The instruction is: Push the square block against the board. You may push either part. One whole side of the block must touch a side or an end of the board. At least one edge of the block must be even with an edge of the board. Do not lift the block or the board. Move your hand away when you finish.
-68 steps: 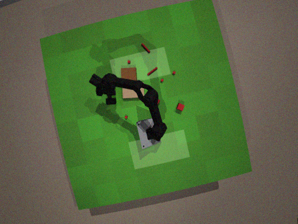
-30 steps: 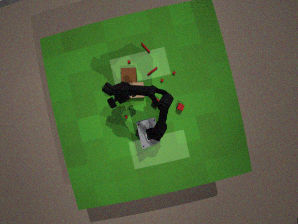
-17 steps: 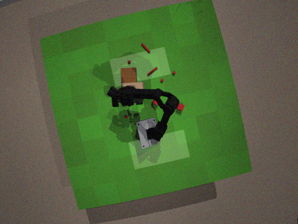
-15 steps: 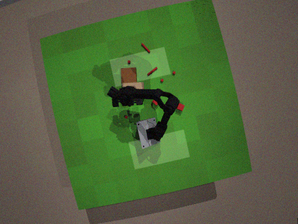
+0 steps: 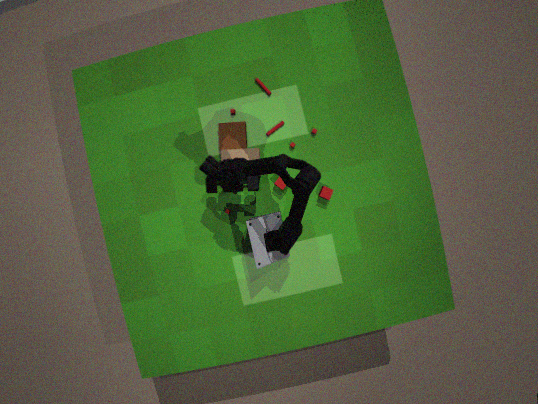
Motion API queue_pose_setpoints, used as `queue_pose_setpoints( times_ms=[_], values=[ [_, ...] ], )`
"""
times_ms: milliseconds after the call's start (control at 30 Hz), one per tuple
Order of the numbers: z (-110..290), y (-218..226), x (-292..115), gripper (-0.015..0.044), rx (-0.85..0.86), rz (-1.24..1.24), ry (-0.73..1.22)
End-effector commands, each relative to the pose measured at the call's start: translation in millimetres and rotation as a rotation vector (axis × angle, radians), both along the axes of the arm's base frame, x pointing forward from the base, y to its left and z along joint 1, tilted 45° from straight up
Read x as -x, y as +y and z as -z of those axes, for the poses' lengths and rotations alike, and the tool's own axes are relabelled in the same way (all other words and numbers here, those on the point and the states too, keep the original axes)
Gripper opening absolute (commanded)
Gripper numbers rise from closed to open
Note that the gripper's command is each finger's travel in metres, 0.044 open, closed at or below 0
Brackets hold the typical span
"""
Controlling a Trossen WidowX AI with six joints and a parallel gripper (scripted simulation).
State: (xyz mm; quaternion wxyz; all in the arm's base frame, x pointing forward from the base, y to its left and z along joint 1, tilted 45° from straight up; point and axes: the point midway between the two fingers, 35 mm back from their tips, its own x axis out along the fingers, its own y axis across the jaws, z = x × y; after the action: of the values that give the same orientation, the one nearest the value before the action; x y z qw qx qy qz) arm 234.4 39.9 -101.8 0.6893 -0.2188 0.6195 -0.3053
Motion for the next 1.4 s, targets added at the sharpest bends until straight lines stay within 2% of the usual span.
queue_pose_setpoints(
  times_ms=[0,533,1367],
  values=[
    [0.6,-1.6,-3.8,0.0,0.002,-0.005,-0.003],
    [-2.6,-2.1,-30.1,0.0,0.001,-0.006,-0.005],
    [3.5,1.4,6.8,0.0,-0.001,-0.006,-0.002]
  ],
)
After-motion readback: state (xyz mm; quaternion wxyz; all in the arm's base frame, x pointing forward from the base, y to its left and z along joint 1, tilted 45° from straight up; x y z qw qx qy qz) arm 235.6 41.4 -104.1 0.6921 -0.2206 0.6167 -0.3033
